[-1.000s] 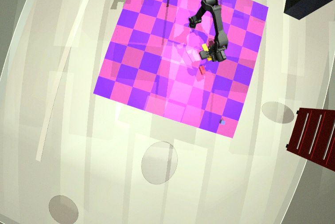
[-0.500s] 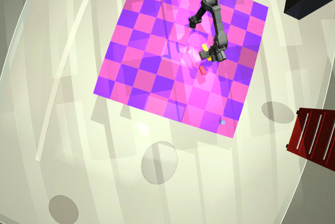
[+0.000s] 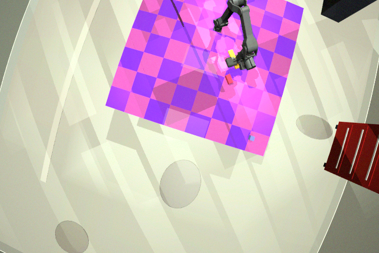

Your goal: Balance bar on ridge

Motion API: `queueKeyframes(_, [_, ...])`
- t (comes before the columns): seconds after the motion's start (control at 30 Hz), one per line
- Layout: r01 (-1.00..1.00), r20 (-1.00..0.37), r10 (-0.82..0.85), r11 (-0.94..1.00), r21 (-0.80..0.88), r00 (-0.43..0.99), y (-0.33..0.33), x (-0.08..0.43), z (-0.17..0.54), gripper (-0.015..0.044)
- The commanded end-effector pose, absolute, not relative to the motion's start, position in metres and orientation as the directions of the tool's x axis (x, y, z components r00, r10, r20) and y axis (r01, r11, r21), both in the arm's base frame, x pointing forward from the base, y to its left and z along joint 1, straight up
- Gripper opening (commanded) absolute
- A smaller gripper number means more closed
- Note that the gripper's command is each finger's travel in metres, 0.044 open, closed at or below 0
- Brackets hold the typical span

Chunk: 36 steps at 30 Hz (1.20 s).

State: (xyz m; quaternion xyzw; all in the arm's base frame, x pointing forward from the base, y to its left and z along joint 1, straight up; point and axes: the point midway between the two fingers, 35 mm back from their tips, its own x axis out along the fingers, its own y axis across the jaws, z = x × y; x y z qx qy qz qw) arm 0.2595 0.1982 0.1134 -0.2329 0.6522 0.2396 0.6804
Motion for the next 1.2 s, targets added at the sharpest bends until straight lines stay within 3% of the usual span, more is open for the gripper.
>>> queueKeyframes(0.0, [-0.627,-0.999,0.02,0.779,-0.001,0.027,0.1979,0.2585,0.1106,0.0])
queueKeyframes(1.17, [-0.627,-0.999,0.02,0.779,-0.001,0.027,0.1979,0.2585,0.1076,0.0])
